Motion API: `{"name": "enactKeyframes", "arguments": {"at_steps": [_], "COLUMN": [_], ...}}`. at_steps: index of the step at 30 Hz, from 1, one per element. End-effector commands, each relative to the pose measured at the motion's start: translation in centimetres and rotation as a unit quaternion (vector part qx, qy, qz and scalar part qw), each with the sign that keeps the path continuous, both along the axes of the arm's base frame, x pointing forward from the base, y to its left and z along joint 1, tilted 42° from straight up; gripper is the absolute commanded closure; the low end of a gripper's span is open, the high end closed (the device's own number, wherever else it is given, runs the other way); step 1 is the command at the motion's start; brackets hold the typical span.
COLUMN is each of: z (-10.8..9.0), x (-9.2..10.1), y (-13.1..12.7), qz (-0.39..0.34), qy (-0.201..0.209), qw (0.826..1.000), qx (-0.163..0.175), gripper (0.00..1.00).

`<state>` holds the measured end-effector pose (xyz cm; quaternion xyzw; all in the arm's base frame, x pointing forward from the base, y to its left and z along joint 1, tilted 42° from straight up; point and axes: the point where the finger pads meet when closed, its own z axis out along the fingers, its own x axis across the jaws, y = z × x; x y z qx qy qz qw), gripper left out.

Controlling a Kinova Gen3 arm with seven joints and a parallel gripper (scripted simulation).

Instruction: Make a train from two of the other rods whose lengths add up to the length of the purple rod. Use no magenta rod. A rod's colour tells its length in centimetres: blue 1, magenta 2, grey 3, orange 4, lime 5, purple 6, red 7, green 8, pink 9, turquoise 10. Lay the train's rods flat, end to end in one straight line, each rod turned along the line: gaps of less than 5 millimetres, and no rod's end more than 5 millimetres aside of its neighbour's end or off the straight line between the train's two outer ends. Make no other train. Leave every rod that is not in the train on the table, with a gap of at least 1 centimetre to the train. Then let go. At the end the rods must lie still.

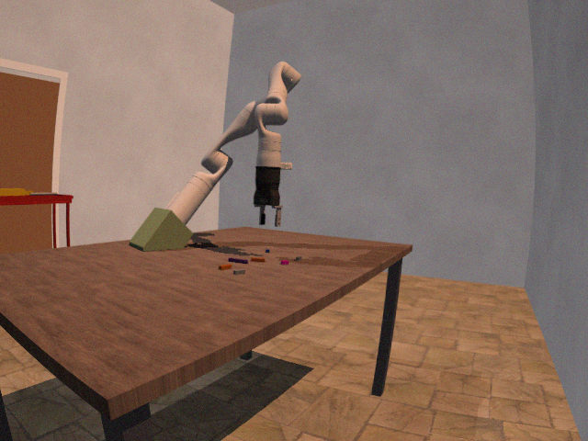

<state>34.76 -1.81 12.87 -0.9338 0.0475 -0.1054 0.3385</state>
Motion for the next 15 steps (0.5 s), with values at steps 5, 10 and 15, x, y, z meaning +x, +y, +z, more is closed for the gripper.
{"name": "enactKeyframes", "arguments": {"at_steps": [5,10,15], "z": [-0.01,-0.07,-0.26], "x": [0.01,-0.02,-0.1], "y": [-0.07,-0.1,-0.19], "qz": [0.002,0.007,0.023], "qy": [-0.002,-0.005,-0.015], "qw": [1.0,1.0,1.0], "qx": [-0.001,-0.002,-0.005], "gripper": [0.0,0.0,0.0]}}
